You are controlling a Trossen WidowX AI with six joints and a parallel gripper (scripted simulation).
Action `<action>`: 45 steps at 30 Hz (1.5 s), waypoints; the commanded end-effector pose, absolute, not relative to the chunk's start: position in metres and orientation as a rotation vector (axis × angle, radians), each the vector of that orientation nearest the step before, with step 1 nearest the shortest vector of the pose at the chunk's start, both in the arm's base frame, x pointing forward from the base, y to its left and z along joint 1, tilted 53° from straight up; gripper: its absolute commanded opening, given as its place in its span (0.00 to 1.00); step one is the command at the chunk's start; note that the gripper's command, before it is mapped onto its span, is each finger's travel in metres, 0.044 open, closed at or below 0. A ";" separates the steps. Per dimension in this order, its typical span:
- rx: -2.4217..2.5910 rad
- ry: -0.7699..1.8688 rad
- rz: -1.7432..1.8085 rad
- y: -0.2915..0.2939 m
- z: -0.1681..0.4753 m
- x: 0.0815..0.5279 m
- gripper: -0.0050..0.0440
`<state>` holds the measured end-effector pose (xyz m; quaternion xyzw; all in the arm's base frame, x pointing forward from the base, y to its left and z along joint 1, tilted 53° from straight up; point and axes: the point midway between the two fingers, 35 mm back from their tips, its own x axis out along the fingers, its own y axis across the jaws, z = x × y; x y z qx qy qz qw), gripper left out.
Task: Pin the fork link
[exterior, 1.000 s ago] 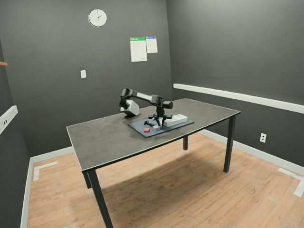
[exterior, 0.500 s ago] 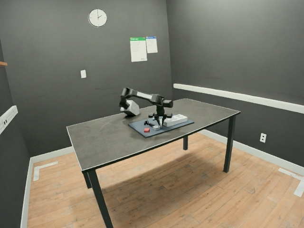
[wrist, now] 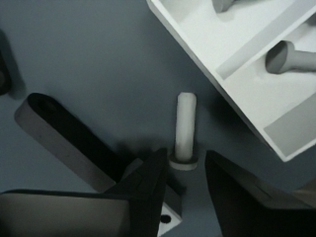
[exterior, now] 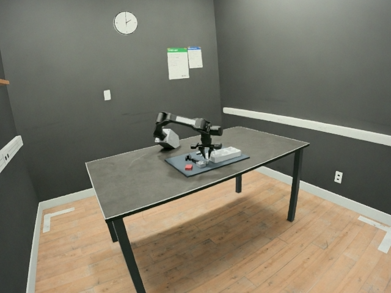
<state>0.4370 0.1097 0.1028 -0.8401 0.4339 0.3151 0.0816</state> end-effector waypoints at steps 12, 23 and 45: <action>-2.507 1.265 0.902 0.123 0.123 0.433 0.33; -2.508 1.268 0.906 0.124 0.123 0.431 0.33; -2.509 1.268 0.906 0.124 0.123 0.431 0.33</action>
